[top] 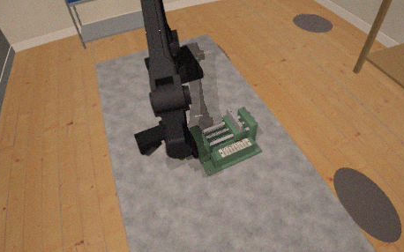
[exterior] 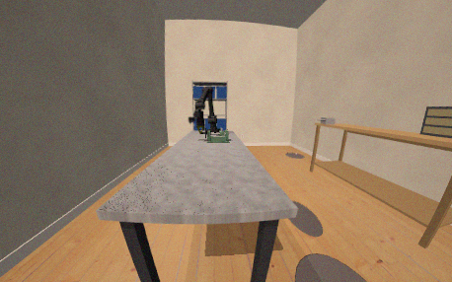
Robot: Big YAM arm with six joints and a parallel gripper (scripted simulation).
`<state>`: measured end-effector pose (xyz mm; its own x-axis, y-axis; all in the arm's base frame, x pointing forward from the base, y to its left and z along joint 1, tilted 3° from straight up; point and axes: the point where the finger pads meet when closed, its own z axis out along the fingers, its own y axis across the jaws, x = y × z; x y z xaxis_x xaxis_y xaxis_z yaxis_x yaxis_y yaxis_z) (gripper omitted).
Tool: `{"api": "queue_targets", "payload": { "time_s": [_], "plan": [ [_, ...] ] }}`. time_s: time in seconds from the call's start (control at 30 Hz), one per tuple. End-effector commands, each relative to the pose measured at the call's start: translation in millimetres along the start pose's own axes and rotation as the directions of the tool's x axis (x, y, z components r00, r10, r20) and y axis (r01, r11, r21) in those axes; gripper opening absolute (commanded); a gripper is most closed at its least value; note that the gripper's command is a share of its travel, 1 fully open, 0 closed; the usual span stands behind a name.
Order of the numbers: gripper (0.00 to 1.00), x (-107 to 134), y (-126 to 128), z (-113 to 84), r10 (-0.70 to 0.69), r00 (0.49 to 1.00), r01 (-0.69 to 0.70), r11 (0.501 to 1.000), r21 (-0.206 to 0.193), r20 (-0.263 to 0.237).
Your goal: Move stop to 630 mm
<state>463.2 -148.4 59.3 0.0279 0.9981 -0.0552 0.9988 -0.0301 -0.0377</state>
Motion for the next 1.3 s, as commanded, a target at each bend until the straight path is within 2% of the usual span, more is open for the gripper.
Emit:
{"api": "queue_targets", "payload": {
  "time_s": [0.0, 0.17, 0.2, 0.33, 0.37, 0.4, 0.47, 0.53, 0.67, 0.73, 0.77, 0.87, 0.97, 1.07, 1.13, 1.27],
  "plan": [
    [0.06, 0.4, 27.2, -70.6, -0.006, 1.0, 0.009, 0.992, -0.129, 0.024],
    [0.06, 0.4, 22.9, -75.1, -0.011, 1.0, 0.014, 0.992, -0.129, 0.025],
    [0.06, -1.0, 28.3, -76.3, -0.009, 0.999, 0.013, 0.988, -0.152, 0.031],
    [0.06, -1.1, 25.8, -76.5, -0.014, 0.999, 0.018, 0.988, -0.152, 0.032],
    [0.06, -0.7, 19.5, -72.5, -0.017, 0.999, 0.021, 0.99, -0.142, 0.03],
    [0.06, 0.8, -1.5, -54.5, -0.014, 1.0, 0.016, 0.995, -0.097, 0.018],
    [0.06, -6.0, -12.9, -54.2, 0.0, 1.0, 0.002, 0.995, -0.096, 0.017],
    [0.06, -4.4, -29.0, -53.6, -0.001, 1.0, 0.002, 0.997, -0.072, 0.011],
    [0.06, -3.5, -41.3, -53.4, -0.003, 1.0, 0.004, 0.997, -0.071, 0.011],
    [0.06, -3.5, -41.3, -53.4, -0.003, 1.0, 0.004, 0.997, -0.071, 0.011],
    [0.06, 5.7, -39.2, -54.0, -0.025, 1.0, 0.026, 0.997, -0.071, 0.014],
    [0.06, 4.5, -40.2, -53.4, -0.019, 1.0, 0.02, 0.997, -0.071, 0.014],
    [0.06, -4.3, -41.6, -48.9, -0.004, 1.0, 0.006, 0.996, -0.093, 0.02],
    [0.06, -6.1, -52.6, -40.2, 0.0, 1.0, 0.001, 0.996, -0.088, 0.019],
    [0.06, -4.8, -63.3, -34.4, -0.001, 1.0, 0.002, 0.998, -0.069, 0.015],
    [0.06, -4.8, -68.7, -29.9, -0.001, 1.0, 0.002, 0.998, -0.068, 0.015]
  ]
}}
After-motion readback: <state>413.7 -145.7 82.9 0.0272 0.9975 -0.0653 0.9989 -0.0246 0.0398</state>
